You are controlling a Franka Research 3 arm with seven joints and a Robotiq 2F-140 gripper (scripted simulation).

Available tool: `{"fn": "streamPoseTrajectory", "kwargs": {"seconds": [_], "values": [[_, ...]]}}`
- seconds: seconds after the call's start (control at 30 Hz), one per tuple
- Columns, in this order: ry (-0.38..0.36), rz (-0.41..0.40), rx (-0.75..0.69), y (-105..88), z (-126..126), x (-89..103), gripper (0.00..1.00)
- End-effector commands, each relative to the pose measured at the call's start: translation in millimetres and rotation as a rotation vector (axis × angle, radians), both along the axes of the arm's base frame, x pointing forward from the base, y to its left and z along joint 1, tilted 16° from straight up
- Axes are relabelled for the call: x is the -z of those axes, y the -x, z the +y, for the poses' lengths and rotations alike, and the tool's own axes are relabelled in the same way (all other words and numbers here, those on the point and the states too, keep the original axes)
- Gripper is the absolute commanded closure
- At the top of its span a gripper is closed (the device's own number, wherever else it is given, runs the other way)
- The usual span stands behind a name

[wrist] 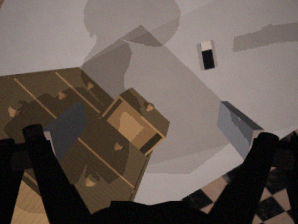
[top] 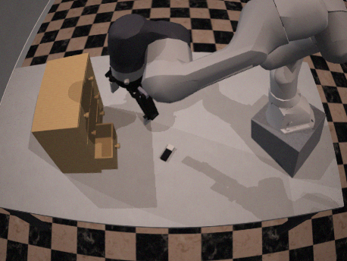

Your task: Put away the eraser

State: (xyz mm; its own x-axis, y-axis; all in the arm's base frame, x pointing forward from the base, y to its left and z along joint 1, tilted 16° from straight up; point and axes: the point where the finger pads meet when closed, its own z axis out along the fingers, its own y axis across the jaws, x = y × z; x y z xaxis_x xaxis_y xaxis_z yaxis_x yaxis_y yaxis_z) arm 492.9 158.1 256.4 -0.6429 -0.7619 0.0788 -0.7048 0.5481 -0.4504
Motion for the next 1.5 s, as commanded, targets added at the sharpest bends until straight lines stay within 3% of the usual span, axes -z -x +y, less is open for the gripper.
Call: {"fn": "streamPoseTrajectory", "kwargs": {"seconds": [0.0, 0.27, 0.77, 1.47], "values": [[-0.083, -0.021, 0.203, 10.8, -2, 1.6, 0.0], [-0.175, -0.046, 0.369, 18.0, -2, -3.3, 0.0], [-0.277, -0.073, 0.553, 26.1, -2, -8.8, 0.0], [-0.334, -0.088, 0.657, 30.6, -2, -11.8, 0.0]]}}
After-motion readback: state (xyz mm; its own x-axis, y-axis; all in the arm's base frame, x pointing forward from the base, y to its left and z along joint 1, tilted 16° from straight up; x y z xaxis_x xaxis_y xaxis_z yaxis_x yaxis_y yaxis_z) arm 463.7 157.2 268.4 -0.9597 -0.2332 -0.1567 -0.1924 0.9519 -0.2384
